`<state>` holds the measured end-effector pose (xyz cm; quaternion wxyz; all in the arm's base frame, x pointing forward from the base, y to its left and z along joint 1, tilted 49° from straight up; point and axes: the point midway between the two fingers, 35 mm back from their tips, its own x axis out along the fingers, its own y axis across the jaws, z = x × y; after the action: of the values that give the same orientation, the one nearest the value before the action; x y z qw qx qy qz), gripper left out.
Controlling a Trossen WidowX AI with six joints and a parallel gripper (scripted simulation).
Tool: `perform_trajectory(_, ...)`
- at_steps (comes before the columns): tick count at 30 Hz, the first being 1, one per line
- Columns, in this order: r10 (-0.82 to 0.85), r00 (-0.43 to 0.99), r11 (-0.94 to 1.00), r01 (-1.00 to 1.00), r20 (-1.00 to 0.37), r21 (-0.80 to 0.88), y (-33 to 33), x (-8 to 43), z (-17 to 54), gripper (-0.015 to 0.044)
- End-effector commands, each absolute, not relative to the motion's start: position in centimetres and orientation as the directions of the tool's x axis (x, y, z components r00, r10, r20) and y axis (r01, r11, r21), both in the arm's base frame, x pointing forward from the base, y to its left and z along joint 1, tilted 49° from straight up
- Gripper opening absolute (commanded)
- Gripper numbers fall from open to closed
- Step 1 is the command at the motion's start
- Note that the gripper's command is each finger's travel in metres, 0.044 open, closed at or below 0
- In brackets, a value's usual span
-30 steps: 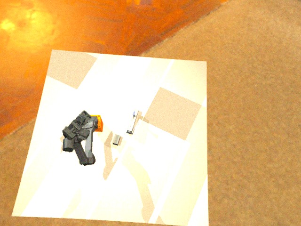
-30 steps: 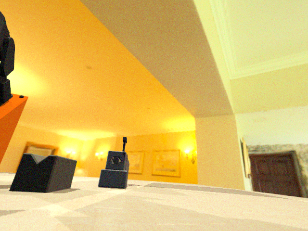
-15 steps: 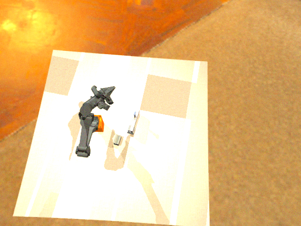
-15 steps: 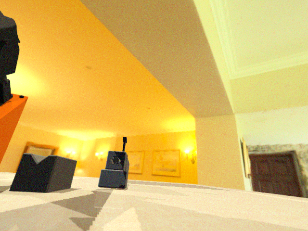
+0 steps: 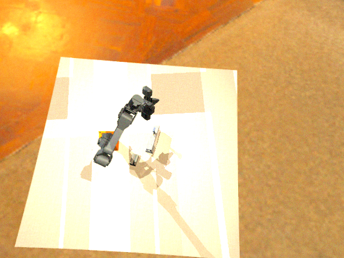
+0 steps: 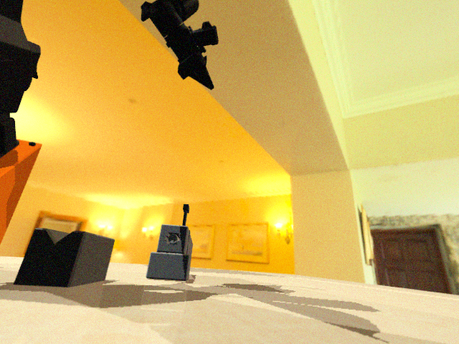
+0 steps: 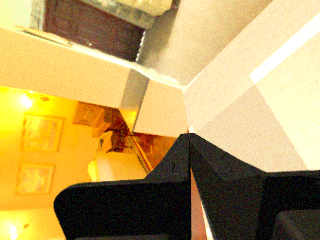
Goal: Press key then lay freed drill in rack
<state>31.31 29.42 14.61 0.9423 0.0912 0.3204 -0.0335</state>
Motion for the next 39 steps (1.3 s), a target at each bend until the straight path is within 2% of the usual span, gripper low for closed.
perform_trajectory(1, -0.207, 0.681, 0.969, 0.243, -0.702, -0.049, 24.6, 33.2, 9.3, 0.0)
perform_trajectory(8, -0.509, 0.402, 0.853, 0.354, -0.761, -0.384, 15.5, 33.3, 2.1, 0.0)
perform_trajectory(16, -0.738, -0.016, 0.638, 0.312, -0.675, -0.704, 5.4, 29.8, -3.1, 0.0)
perform_trajectory(39, -0.741, -0.025, 0.632, 0.309, -0.671, -0.711, 4.1, 29.7, -4.2, 0.0)
